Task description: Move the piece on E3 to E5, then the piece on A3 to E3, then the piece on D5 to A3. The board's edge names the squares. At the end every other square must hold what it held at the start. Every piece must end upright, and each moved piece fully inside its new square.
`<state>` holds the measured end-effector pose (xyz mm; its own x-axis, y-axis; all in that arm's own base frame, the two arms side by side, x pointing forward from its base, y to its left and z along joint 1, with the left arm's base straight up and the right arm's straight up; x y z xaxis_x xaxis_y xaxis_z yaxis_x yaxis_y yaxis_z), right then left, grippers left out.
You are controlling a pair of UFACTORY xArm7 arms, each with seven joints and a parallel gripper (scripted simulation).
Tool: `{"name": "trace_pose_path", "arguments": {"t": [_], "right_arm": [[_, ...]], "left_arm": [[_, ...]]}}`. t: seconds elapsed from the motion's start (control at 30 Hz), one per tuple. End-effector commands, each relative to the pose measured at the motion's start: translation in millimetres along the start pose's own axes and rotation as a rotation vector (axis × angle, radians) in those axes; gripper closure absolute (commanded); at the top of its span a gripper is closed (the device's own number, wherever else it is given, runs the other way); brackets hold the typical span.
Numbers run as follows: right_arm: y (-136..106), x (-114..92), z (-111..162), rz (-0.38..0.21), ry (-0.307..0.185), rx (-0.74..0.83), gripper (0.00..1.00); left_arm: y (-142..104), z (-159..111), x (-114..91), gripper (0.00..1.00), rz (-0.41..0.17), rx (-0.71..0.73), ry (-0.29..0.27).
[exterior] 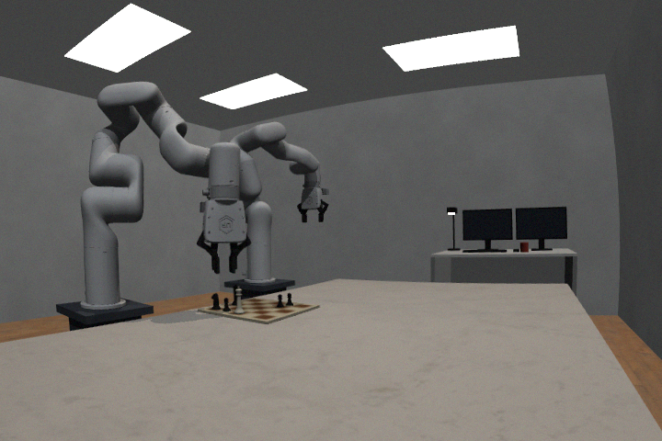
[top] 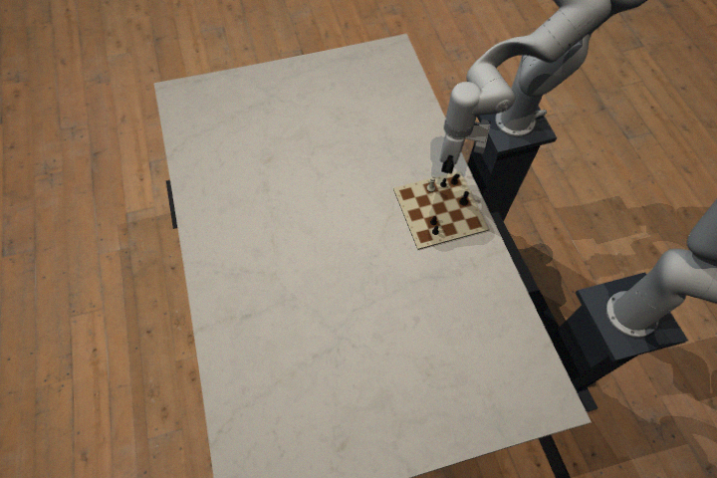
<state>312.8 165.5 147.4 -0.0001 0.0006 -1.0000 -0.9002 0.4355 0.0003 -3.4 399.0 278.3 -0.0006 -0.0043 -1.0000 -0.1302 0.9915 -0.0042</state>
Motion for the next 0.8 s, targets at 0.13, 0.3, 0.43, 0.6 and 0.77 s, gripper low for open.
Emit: {"name": "trace_pose_path", "arguments": {"t": [0.13,0.3,0.43,0.6,0.77], "right_arm": [[-0.7,-1.0,0.8,-0.002,-0.002,0.0,0.65],[-0.7,-1.0,0.8,-0.002,-0.002,0.0,0.65],[-0.7,-1.0,0.8,-0.002,-0.002,0.0,0.65],[-0.7,-0.1,0.8,-0.002,-0.002,0.0,0.65],[-0.7,3.0,0.9,-0.002,-0.002,0.0,0.65]], "left_arm": [[0.9,0.2,-1.6,0.0,0.004,0.0,-0.001],[0.9,0.2,-1.6,0.0,0.004,0.0,-0.001],[0.9,0.2,-1.6,0.0,0.004,0.0,-0.001],[0.9,0.2,-1.6,0.0,0.004,0.0,-0.001],[0.9,0.2,-1.6,0.0,0.004,0.0,-0.001]]}}
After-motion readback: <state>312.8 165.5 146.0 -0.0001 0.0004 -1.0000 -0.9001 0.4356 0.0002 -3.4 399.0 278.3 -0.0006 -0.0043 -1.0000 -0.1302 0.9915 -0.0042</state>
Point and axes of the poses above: on each arm, the point where the finger pads meet when closed, its own x axis out along the fingers, its own z axis across the jaws, y = z × x, the point moved 3 cm from there along -x, back along the fingers, and after that the axes turned 7 degrees about -x, right-handed, at the moved point
